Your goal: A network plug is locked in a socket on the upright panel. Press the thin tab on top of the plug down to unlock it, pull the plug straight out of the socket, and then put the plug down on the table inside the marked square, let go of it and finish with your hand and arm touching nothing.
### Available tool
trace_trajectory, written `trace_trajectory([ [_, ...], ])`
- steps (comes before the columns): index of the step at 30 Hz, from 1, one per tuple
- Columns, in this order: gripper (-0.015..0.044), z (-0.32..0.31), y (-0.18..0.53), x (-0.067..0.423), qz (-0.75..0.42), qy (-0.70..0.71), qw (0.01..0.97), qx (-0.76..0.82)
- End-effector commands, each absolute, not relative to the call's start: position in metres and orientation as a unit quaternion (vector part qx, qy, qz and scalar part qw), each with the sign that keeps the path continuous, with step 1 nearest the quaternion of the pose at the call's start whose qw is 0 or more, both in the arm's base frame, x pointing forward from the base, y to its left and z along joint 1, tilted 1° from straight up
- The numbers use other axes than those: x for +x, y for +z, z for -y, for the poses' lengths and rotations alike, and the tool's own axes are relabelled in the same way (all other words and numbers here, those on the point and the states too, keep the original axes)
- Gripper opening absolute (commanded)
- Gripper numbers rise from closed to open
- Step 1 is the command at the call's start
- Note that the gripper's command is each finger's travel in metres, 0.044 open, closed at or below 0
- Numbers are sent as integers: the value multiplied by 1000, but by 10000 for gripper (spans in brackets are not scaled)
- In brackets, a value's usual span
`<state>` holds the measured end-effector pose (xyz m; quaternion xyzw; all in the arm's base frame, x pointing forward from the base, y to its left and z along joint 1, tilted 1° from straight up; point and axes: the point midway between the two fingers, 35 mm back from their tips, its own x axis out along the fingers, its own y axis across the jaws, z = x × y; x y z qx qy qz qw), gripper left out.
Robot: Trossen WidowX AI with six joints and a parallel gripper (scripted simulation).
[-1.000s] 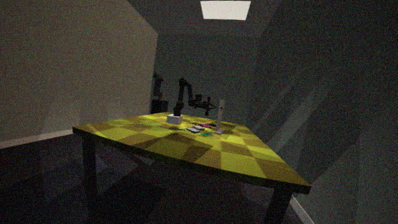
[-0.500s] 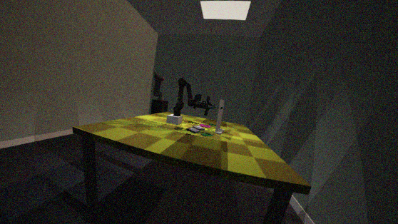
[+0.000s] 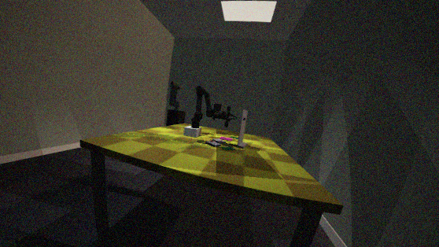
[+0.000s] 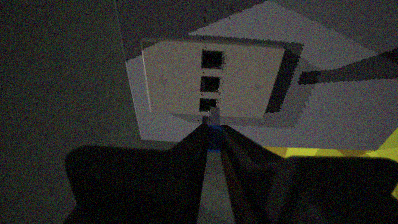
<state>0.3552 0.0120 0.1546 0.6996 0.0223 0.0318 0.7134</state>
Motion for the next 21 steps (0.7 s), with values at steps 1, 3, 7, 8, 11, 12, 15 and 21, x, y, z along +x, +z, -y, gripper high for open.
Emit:
trace_trajectory([
  [1, 0, -12, 153, 350, -23, 29, 711, 702],
  [3, 0, -13, 153, 349, -23, 29, 711, 702],
  [7, 0, -14, 153, 347, -23, 29, 711, 702],
  [8, 0, -14, 153, 346, -23, 29, 711, 702],
  [11, 0, -15, 153, 345, -23, 29, 711, 702],
  [12, 0, -15, 153, 344, -23, 29, 711, 702],
  [15, 0, -15, 153, 343, -23, 28, 711, 702],
  [21, 0, -17, 152, 340, -23, 28, 711, 702],
])
